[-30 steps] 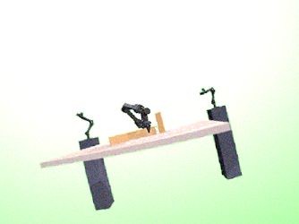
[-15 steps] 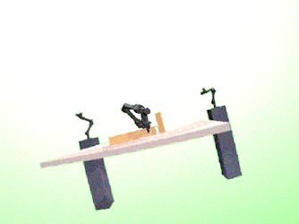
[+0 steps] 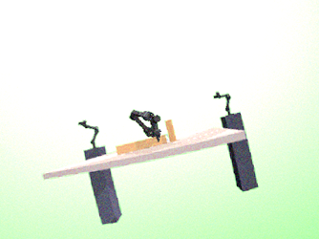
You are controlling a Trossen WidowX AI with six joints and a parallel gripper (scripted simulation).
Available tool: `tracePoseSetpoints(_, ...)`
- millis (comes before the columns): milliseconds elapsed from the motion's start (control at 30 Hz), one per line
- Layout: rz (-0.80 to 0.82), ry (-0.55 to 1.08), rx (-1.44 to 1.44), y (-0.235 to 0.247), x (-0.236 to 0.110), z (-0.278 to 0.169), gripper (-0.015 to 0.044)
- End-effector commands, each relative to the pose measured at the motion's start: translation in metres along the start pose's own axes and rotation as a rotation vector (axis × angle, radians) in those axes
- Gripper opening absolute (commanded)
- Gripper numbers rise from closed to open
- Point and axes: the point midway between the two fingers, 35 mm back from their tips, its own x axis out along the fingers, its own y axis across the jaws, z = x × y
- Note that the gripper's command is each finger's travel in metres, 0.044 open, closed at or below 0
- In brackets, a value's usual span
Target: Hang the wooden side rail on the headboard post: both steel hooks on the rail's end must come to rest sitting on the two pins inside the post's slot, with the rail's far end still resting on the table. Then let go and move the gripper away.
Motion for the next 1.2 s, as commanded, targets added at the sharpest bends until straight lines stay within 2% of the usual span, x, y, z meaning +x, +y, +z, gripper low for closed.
tracePoseSetpoints(0,0.0,-0.001,0.058,0.0,0.0,0.002,0.0)
tracePoseSetpoints(1167,0.0,-0.001,0.363,-0.012,0.0,-0.001,0.0)
